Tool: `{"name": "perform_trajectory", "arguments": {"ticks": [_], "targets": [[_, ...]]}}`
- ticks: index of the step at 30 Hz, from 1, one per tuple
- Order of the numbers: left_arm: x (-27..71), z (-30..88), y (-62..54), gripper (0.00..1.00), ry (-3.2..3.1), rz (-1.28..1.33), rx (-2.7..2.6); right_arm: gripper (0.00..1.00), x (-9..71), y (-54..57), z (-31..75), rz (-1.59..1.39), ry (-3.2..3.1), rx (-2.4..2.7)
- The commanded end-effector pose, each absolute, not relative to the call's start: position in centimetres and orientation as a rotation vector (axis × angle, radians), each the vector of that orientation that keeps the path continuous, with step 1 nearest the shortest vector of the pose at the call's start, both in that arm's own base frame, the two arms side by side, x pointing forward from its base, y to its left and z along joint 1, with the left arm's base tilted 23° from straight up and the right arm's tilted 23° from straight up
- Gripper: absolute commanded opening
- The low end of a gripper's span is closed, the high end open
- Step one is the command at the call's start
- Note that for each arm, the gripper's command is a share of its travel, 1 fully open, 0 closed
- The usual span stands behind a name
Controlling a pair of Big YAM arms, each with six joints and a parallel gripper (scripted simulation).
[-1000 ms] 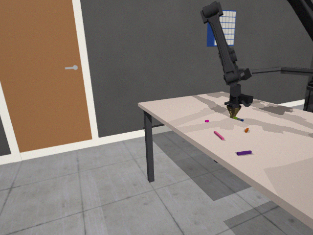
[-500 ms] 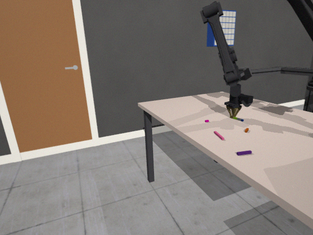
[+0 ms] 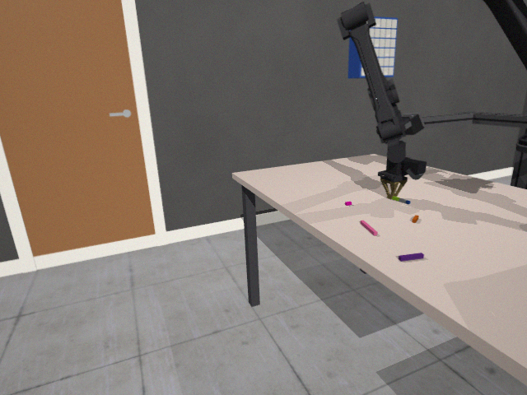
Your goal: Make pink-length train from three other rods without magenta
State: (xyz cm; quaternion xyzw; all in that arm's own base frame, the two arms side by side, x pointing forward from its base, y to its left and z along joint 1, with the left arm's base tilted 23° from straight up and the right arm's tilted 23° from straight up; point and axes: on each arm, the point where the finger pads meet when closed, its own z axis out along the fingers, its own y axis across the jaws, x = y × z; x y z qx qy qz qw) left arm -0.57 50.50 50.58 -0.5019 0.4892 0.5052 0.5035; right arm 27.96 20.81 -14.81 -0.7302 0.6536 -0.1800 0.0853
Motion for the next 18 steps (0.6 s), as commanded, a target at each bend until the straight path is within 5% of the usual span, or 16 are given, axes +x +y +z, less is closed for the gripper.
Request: {"name": "perform_trajectory", "arguments": {"ticks": [1,18], "targets": [[-1.1,55.4,50.3,1.0,1.121,1.275,-1.146,0.23,27.7,21.6,-14.4,-0.528,1.933,-2.172],[-1.1,55.4,50.3,1.0,1.121,1.275,-1.146,0.23,25.7,22.4,-8.5,-0.53,1.929,-2.161]]}}
